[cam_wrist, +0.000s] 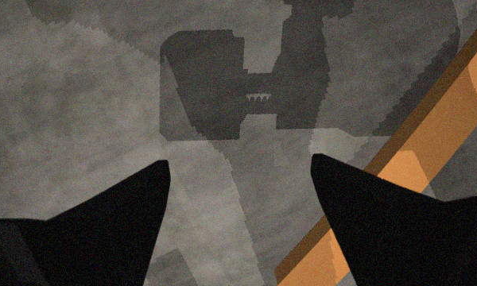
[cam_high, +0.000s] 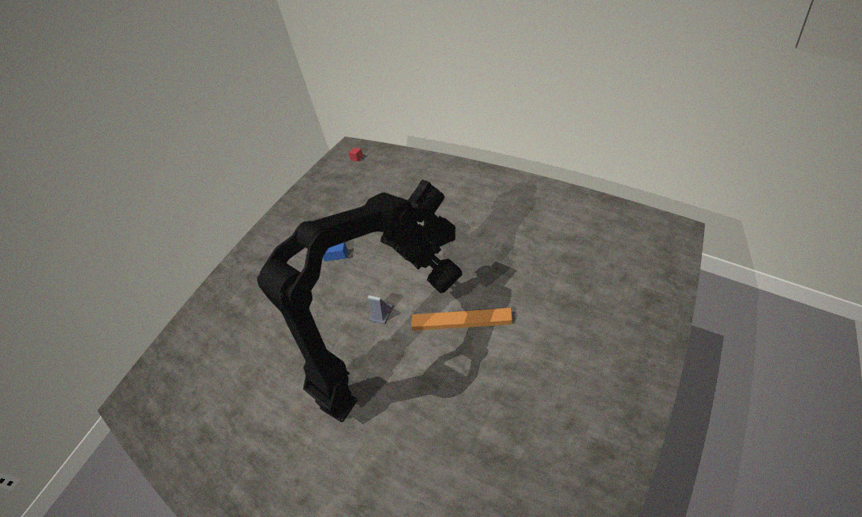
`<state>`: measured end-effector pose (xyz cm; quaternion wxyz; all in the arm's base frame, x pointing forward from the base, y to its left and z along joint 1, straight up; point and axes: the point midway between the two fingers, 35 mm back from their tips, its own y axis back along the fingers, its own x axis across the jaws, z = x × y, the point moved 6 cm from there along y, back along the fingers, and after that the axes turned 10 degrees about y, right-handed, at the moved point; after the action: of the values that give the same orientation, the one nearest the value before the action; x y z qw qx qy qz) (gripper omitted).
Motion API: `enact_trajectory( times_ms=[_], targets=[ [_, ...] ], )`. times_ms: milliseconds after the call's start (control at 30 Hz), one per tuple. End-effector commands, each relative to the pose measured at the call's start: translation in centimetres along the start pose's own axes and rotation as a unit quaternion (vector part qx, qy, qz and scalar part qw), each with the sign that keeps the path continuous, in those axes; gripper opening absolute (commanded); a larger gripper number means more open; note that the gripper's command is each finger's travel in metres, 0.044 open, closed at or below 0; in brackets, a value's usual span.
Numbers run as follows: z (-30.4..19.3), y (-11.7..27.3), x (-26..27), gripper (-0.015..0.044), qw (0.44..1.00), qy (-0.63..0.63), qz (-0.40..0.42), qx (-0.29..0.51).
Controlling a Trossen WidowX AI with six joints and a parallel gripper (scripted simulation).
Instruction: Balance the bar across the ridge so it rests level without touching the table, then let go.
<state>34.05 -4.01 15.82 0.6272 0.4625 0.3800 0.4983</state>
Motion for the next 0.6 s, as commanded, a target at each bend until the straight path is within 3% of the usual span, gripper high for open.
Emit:
enact_trajectory(
  times_ms=[0, 567],
  targets=[
    [-0.3, 0.6, -2.0, 0.0315, 0.997, -0.077, -0.004, 0.028],
    [-2.7, 3.0, -8.3, 0.0315, 0.933, -0.338, -0.038, 0.12]
  ],
)
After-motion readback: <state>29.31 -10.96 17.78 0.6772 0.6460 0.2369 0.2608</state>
